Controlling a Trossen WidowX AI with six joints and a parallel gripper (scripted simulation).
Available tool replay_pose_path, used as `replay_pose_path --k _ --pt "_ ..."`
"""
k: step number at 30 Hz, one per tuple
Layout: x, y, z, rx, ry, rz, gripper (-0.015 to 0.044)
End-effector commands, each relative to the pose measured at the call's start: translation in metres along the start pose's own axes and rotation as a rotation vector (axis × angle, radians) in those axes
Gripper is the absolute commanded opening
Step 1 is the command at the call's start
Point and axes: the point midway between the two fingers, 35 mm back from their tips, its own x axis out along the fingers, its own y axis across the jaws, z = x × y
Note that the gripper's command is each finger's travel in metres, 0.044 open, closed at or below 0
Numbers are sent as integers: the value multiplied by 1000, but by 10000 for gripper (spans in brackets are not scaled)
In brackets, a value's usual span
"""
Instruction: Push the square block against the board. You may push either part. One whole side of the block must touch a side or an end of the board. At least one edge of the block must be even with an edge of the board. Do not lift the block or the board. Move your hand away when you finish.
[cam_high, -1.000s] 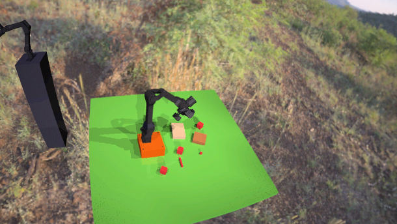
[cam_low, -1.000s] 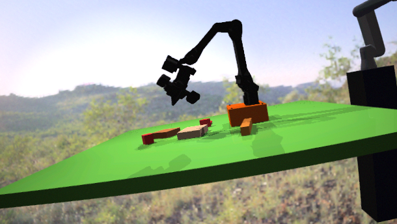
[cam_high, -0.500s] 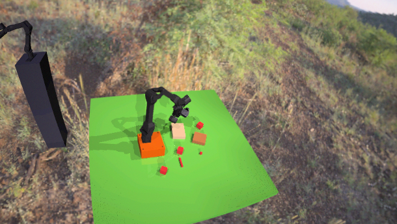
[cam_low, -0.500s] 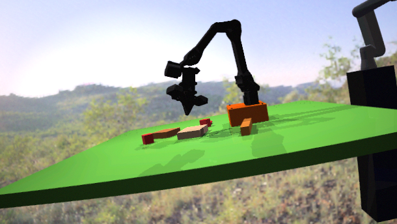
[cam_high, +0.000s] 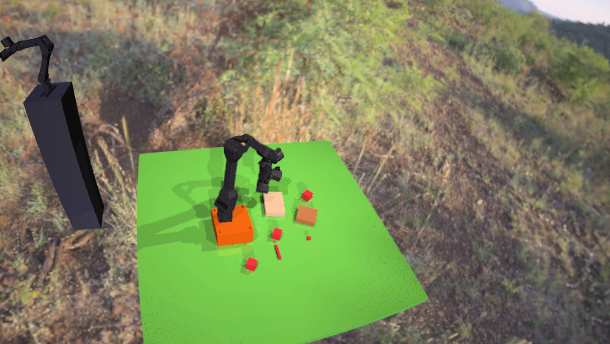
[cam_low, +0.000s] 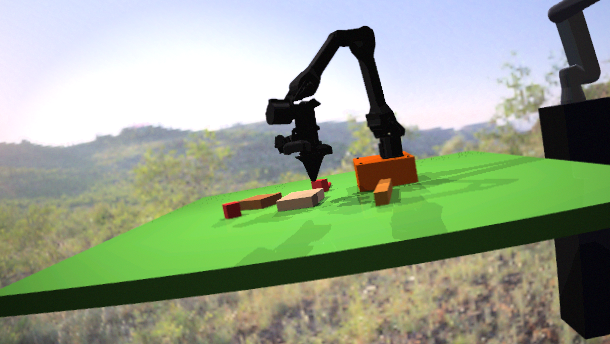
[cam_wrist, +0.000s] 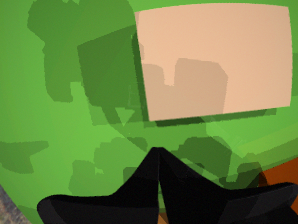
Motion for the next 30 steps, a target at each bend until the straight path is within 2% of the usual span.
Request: replay_pose_path --k 1,9,12,14,30 --pt "2 -5 -7 -82 -5 -68 0" --pt "7 -12 -15 -169 -5 -142 0" --pt "47 -17 -14 -167 -2 -142 0" --pt "59 -20 -14 -167 0 -142 0" --pt "58 -16 -1 -167 -2 -142 0"
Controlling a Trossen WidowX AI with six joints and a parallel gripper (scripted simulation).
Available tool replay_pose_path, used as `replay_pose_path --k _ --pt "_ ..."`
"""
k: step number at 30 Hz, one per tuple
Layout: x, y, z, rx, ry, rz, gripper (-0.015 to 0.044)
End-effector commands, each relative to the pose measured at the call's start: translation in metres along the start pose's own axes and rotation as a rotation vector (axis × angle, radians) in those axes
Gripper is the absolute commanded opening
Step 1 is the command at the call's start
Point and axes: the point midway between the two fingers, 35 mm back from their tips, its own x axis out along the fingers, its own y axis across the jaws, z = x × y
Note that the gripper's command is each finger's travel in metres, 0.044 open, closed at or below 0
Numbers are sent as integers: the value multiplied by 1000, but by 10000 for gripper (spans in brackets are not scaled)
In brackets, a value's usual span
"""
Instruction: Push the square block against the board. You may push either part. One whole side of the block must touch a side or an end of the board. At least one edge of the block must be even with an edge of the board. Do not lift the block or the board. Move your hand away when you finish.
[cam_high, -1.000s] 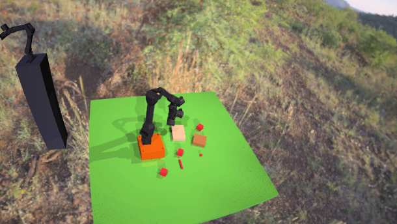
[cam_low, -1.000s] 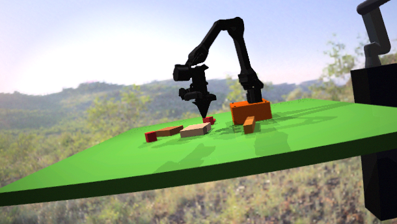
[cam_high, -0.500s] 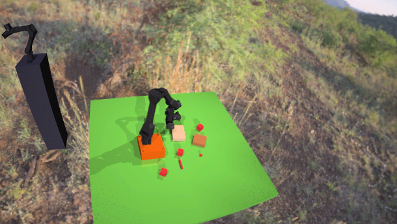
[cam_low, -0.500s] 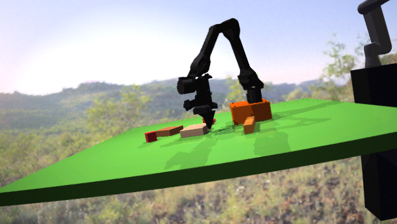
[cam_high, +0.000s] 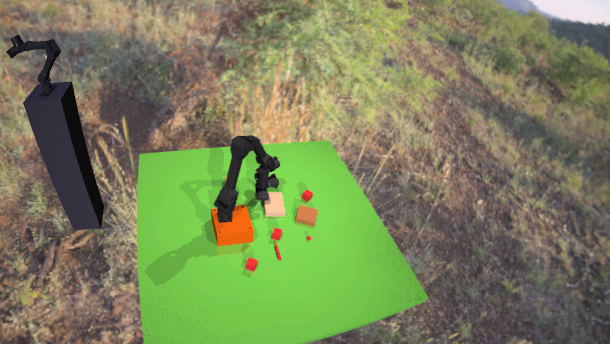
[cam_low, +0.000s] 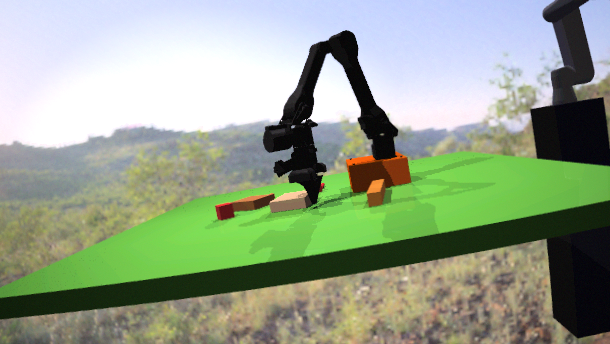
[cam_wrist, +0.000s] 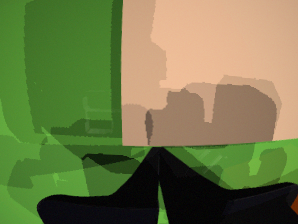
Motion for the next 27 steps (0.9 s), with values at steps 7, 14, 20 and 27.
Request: replay_pose_path --k 7,14,20,27 --pt "-2 2 13 -3 -5 3 0" --pt "-2 3 22 -3 -6 3 0" --pt "-2 3 30 -3 -7 3 0" --pt "-3 3 38 -3 -7 3 0"
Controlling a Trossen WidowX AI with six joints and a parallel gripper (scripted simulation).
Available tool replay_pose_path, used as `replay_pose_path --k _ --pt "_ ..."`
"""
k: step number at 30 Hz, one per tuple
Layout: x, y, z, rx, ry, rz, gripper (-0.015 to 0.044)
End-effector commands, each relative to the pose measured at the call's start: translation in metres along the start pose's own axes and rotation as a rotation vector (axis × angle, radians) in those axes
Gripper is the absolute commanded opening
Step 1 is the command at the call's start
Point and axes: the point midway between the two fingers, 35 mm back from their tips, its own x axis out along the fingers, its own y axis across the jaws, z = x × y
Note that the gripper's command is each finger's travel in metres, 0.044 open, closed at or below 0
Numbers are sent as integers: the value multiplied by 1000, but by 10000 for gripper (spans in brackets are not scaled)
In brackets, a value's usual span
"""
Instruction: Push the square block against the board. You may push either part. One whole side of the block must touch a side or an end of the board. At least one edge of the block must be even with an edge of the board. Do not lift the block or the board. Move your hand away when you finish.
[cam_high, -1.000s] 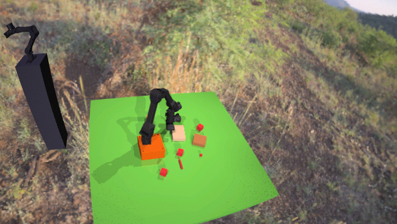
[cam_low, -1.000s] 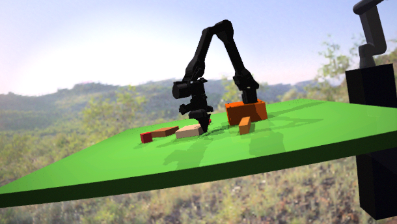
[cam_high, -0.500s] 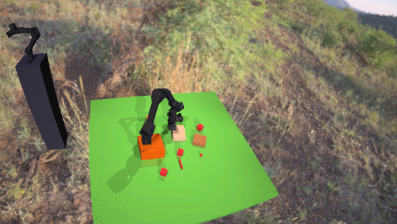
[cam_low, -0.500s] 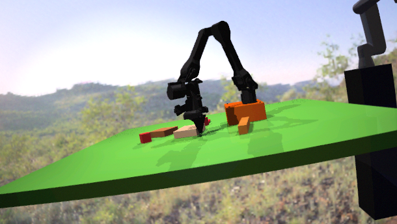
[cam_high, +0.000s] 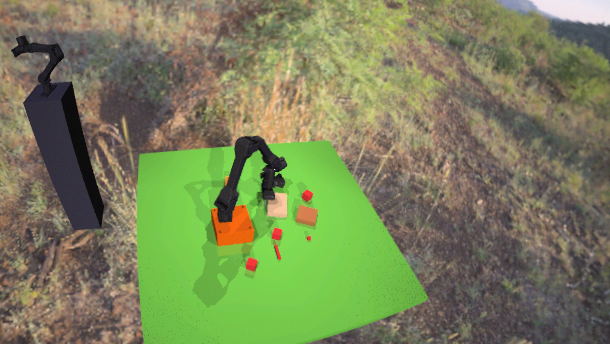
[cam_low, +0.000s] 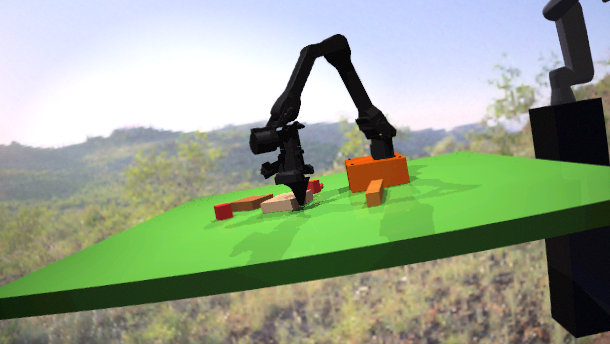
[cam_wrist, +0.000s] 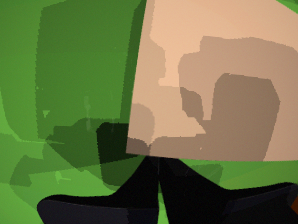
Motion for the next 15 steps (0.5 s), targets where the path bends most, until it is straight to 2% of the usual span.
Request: replay_pose_path --k 1,15 --pt "-1 0 8 0 -9 1 0" --pt "-1 -1 25 0 -10 1 0"
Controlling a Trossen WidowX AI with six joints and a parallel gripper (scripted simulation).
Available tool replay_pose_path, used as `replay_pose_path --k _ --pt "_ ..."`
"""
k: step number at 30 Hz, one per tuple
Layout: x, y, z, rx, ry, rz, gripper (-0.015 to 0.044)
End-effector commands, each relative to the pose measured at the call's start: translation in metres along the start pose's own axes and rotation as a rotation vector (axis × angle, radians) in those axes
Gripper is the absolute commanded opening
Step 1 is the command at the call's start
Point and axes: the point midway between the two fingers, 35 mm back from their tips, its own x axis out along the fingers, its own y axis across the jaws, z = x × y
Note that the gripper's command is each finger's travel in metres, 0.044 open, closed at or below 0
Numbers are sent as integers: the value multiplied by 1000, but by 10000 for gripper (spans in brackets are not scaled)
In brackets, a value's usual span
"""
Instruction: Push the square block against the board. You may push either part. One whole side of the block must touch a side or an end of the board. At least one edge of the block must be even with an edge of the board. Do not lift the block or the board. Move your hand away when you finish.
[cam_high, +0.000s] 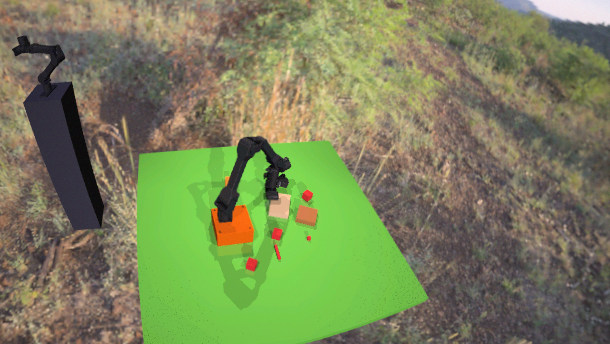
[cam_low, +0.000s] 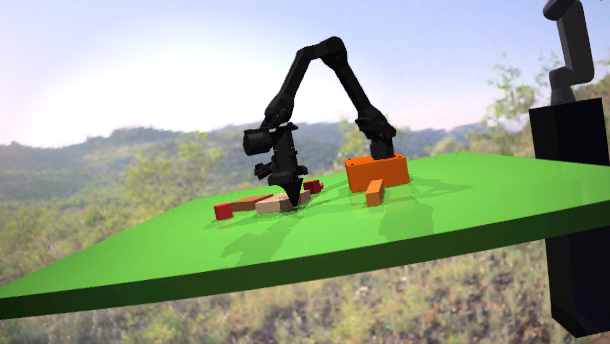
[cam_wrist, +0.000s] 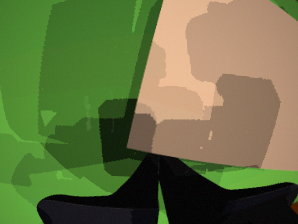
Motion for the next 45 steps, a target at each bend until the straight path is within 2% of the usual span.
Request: replay_pose_path --k 1,19,45 --pt "-1 -1 8 0 -8 0 0" --pt "-2 -4 28 0 -10 0 0" --pt "0 -2 -12 1 -7 0 0"
